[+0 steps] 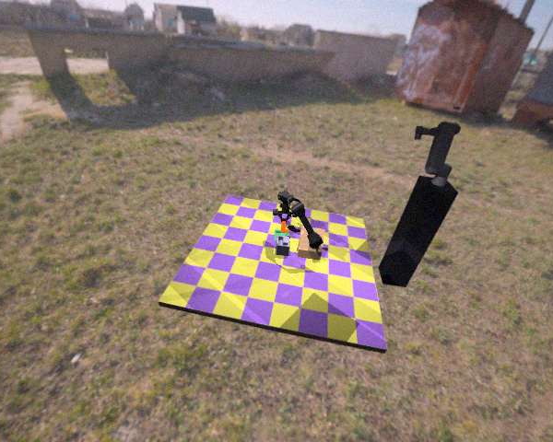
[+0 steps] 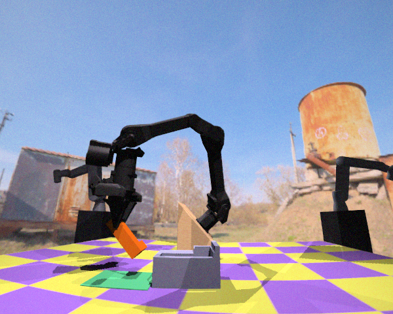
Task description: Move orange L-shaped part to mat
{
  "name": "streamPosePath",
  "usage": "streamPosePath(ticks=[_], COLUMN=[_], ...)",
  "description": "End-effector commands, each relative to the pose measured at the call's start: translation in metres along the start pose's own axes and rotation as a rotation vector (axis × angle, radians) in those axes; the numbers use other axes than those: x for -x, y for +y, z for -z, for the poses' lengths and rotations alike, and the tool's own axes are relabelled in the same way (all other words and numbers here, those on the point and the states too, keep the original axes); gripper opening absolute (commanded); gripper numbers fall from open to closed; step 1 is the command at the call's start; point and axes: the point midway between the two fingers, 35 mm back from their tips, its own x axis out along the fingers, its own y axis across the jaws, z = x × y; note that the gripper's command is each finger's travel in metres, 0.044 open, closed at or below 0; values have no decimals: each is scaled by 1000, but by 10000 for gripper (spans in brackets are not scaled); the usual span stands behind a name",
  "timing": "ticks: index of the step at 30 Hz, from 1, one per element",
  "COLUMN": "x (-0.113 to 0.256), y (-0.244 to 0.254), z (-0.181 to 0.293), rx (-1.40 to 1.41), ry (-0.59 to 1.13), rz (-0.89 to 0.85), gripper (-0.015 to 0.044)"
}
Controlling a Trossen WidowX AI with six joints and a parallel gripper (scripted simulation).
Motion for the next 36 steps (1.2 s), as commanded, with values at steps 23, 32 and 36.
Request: streamPosePath(ticks=[23,32,36], x=[-42,-48,-48], y=[0,-1,-1], z=[3,3,3], rx=[-5,-5,-5], ry=[9,9,9], rz=[2,2,2], gripper=[0,0,0])
